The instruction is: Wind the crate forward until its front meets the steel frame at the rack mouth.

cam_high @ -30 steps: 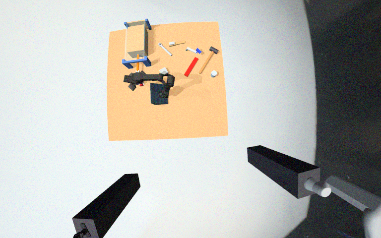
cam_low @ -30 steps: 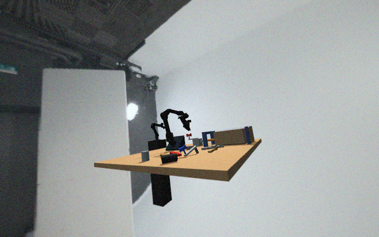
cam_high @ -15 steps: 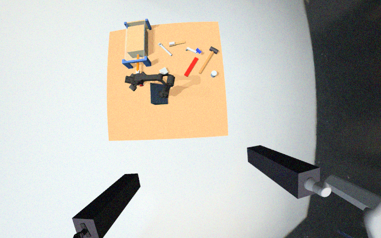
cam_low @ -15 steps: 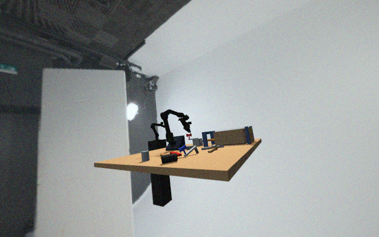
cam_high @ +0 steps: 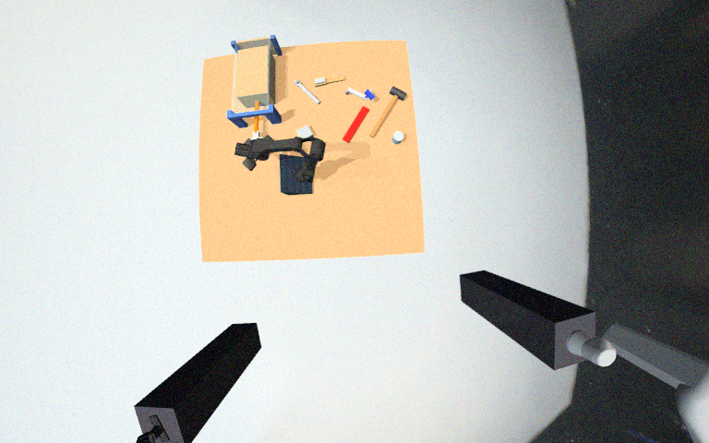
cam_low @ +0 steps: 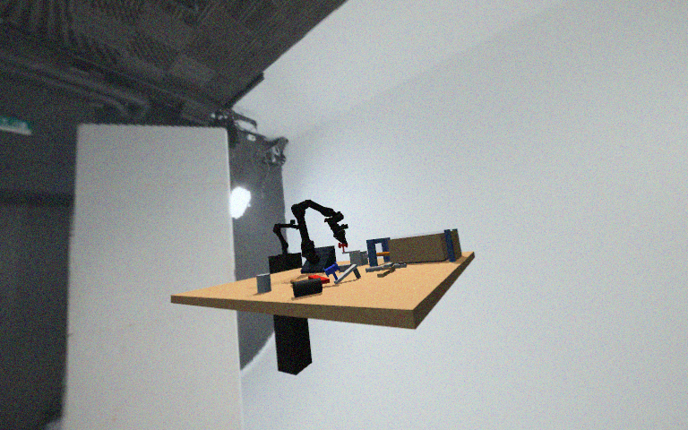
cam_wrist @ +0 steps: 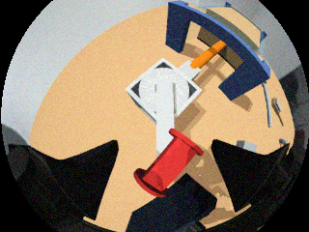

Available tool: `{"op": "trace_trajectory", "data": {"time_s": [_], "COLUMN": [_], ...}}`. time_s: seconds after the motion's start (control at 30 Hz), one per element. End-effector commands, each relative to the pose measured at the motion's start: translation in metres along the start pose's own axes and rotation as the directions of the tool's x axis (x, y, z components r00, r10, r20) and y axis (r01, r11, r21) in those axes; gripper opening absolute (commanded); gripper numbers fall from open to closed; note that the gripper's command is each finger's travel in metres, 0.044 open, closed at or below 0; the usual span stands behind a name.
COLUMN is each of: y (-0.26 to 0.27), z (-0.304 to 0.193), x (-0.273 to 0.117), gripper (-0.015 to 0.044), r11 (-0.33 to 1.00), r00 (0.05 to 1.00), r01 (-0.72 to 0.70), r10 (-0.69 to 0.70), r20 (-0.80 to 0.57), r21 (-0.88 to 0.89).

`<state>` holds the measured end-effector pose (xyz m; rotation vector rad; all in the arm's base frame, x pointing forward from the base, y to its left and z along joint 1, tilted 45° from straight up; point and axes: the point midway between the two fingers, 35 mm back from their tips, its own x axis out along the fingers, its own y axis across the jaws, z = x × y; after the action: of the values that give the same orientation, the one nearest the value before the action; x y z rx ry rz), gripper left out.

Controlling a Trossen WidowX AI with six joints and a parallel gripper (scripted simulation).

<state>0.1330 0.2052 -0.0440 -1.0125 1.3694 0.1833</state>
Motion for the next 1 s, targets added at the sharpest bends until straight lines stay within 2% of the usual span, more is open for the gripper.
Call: {"op": "trace_trajectory", "data": {"time_s": [0.0,0.47,0.67,0.97], "y": [-0.002,-0.003,-0.001,-0.001], "z": [-0.006,-0.014,-0.011,-0.011], "x": [0.007,0.020,0.018,0.018], "gripper": [0.0440,0.0440,0.0282,0.0222], "r11": [1.000,1.000,1.000,1.000], "r00": [1.000,1.000,1.000,1.000], "r01": [0.008,0.009,0.002,0.002], "r10": [-0.008,-0.009,-0.002,-0.002], "r20": [-0.006,-0.006,-0.002,-0.002], "r21": [-0.009,-0.009,-0.001,-0.001]}}
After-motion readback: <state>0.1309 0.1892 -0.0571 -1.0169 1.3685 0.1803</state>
